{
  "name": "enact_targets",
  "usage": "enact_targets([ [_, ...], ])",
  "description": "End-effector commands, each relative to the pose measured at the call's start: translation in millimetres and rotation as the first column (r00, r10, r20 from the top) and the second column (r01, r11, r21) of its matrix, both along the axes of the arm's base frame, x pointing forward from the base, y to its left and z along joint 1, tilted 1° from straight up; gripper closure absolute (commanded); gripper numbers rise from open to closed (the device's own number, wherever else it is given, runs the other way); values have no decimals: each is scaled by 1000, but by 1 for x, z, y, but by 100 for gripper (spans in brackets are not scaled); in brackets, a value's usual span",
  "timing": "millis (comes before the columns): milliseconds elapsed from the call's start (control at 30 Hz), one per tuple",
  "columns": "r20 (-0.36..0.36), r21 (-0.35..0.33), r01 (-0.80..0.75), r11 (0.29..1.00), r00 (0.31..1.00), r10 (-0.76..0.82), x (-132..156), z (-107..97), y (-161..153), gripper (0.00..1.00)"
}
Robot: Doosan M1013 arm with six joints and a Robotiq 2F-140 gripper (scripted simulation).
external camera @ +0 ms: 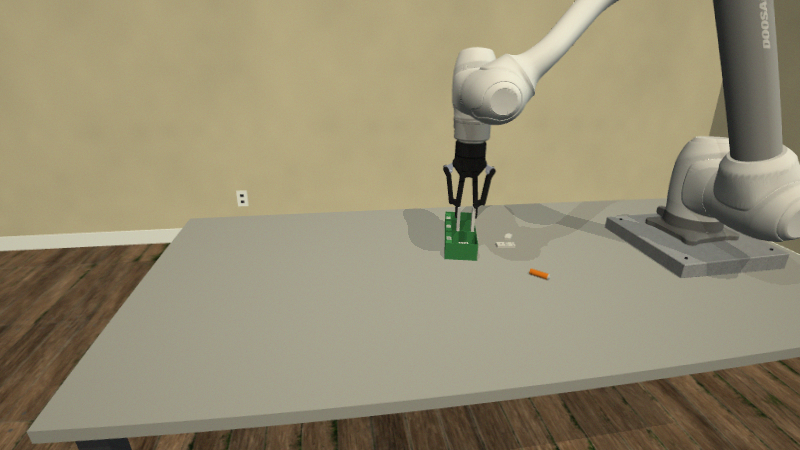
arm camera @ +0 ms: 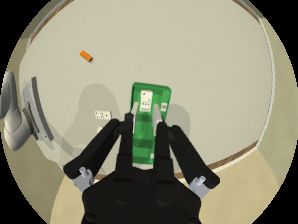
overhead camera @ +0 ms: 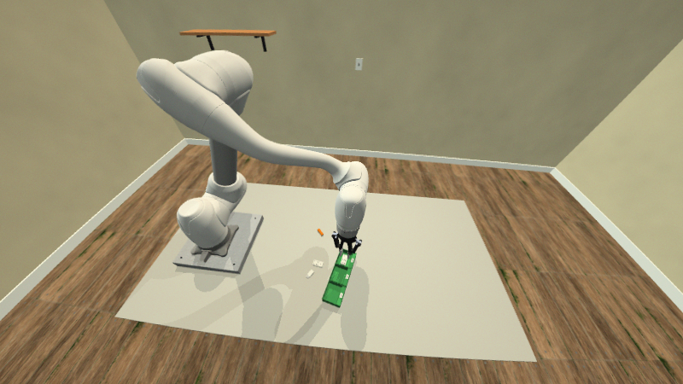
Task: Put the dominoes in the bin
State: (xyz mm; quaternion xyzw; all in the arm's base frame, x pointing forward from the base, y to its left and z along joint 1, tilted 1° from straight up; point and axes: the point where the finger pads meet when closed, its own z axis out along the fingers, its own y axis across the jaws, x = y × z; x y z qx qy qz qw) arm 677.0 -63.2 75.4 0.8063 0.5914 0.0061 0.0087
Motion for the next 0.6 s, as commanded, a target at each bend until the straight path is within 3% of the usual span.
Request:
enact_targets([
  [0, 0, 0, 0, 1000, 1000, 0, 0, 8, 0, 0],
  [567, 0, 0, 0, 1000, 1000, 0, -1, 68, 0, 0],
])
